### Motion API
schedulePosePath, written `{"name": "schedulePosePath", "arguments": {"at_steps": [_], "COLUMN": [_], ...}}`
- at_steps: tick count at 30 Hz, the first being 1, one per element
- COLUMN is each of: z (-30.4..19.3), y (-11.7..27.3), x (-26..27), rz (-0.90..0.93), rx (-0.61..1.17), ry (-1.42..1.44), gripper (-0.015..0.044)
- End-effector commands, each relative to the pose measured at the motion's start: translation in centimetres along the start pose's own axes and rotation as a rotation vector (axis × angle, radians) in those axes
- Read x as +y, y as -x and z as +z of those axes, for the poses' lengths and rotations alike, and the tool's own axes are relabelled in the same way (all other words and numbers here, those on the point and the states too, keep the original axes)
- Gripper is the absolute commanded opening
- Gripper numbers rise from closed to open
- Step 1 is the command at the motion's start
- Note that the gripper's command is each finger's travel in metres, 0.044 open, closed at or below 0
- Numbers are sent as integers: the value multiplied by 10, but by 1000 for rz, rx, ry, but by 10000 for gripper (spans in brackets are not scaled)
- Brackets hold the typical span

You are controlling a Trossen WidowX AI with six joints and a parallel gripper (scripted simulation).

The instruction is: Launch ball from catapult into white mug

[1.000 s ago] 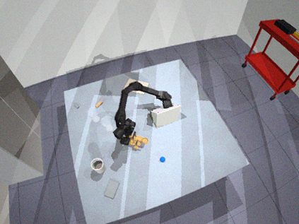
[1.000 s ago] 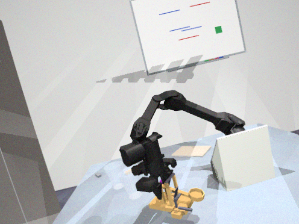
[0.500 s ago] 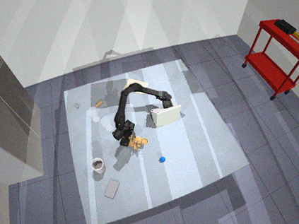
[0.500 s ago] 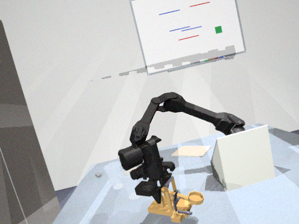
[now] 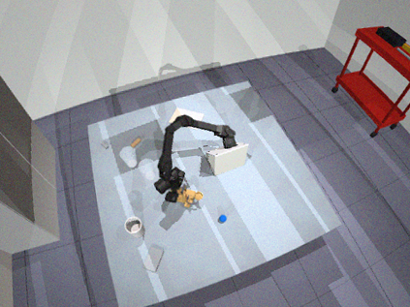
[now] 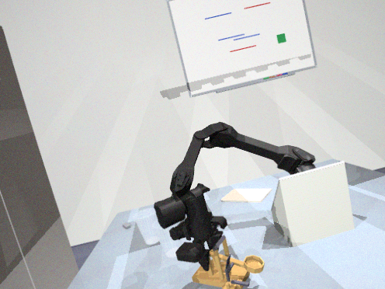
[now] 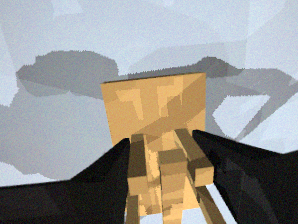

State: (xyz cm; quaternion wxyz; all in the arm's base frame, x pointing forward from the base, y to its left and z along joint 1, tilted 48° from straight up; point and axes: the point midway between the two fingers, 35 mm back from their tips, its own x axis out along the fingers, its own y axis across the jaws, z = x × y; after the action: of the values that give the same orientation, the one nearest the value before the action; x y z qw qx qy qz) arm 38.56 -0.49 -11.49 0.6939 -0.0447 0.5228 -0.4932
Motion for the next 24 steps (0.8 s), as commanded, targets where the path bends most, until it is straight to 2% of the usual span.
{"name": "schedulePosePath", "arguments": {"at_steps": [1,10,24], "z": [-1,0,0], "y": [-5,-7,-7], "x": [1,0,0], "rz": [1,0,0], "rx": [-7,-1,-1], "ry": [6,-1,-1], "gripper": [0,0,368]}}
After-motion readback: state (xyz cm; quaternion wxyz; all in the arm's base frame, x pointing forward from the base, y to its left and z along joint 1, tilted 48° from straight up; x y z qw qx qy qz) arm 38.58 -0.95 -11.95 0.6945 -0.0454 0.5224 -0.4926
